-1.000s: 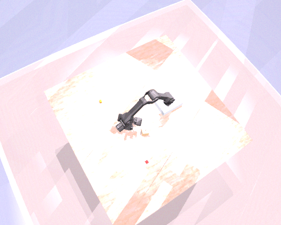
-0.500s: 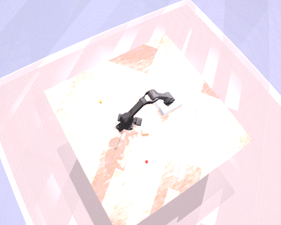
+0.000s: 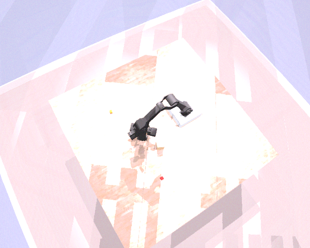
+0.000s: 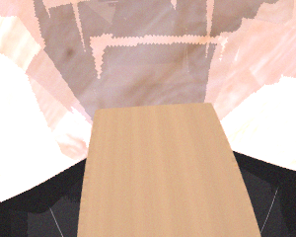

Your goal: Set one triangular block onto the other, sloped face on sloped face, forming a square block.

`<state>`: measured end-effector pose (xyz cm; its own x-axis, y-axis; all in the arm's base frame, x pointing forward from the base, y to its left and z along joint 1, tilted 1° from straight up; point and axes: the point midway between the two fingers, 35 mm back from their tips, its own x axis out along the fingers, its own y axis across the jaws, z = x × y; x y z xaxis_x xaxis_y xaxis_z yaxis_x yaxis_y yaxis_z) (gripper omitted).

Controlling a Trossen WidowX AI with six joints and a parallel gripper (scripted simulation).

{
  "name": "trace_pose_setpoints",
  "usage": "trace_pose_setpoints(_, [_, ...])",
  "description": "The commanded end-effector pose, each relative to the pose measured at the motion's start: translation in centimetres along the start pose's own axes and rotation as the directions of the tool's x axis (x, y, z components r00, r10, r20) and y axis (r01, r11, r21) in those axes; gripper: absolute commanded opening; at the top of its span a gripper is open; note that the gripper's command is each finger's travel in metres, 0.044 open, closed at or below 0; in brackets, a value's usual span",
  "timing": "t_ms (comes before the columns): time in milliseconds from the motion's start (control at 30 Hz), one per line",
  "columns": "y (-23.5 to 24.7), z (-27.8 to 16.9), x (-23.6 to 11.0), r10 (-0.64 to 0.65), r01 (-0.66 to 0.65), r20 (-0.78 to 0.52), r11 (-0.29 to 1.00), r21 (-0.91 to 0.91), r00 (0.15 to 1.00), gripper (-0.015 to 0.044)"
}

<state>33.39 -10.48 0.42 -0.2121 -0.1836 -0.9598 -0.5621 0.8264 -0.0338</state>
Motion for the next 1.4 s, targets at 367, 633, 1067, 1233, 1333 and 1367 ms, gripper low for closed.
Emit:
trace_pose_setpoints(367, [0.0,-2.6,-0.7,0.002,0.001,0.378,1.000,-0.006,0.926,0.0000])
trace_pose_setpoints(633, [0.0,-4.0,-0.7,0.003,0.001,0.558,1.000,-0.006,0.830,0.0000])
trace_pose_setpoints(1067, [0.0,-6.3,0.1,0.005,0.001,0.799,1.000,-0.007,0.601,0.0000])
trace_pose_setpoints(1233, [0.0,-7.1,0.5,0.005,0.001,0.869,1.000,-0.007,0.494,0.0000])
trace_pose_setpoints(1333, [0.0,-7.5,0.9,0.006,0.001,0.905,1.000,-0.007,0.426,0.0000])
trace_pose_setpoints(1367, [0.0,-7.7,1.0,0.006,0.001,0.915,1.000,-0.007,0.403,0.0000])
